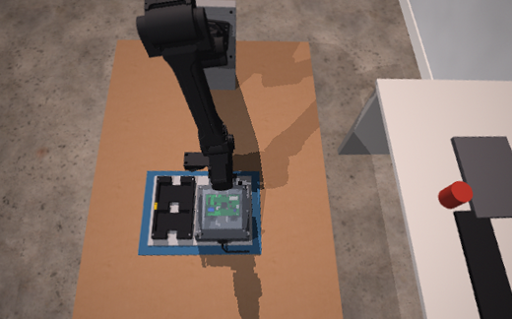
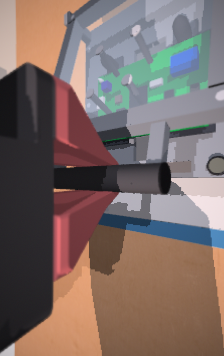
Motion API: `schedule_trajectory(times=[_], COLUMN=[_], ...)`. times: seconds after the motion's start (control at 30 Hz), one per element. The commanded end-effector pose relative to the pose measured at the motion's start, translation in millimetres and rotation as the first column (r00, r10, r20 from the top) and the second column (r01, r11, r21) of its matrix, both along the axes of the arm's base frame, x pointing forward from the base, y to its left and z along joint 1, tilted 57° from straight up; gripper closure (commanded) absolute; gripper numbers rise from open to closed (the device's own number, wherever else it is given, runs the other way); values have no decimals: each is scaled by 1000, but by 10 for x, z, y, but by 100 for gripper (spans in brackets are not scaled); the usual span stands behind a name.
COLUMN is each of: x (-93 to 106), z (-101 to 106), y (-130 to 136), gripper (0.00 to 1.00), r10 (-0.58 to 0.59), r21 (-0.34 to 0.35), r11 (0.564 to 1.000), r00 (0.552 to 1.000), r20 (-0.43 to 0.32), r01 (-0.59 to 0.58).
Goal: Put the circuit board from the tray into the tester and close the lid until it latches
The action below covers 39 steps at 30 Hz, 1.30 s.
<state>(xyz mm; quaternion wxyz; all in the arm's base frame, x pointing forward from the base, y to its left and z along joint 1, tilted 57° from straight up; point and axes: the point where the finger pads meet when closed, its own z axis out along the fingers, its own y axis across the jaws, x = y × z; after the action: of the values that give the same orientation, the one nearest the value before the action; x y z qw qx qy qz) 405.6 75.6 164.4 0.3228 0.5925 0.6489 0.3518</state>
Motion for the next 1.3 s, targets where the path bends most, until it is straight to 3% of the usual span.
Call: schedule_trajectory(times=[0.0, 1.27], x=[65, 295], z=[-70, -243], y=[-61, -43], gripper=[100, 100], r10=[-6, -6], r21=[-14, -14], r11=[1000, 1000], r00=[1000, 1000], r20=[-4, 0], r01=[6, 6])
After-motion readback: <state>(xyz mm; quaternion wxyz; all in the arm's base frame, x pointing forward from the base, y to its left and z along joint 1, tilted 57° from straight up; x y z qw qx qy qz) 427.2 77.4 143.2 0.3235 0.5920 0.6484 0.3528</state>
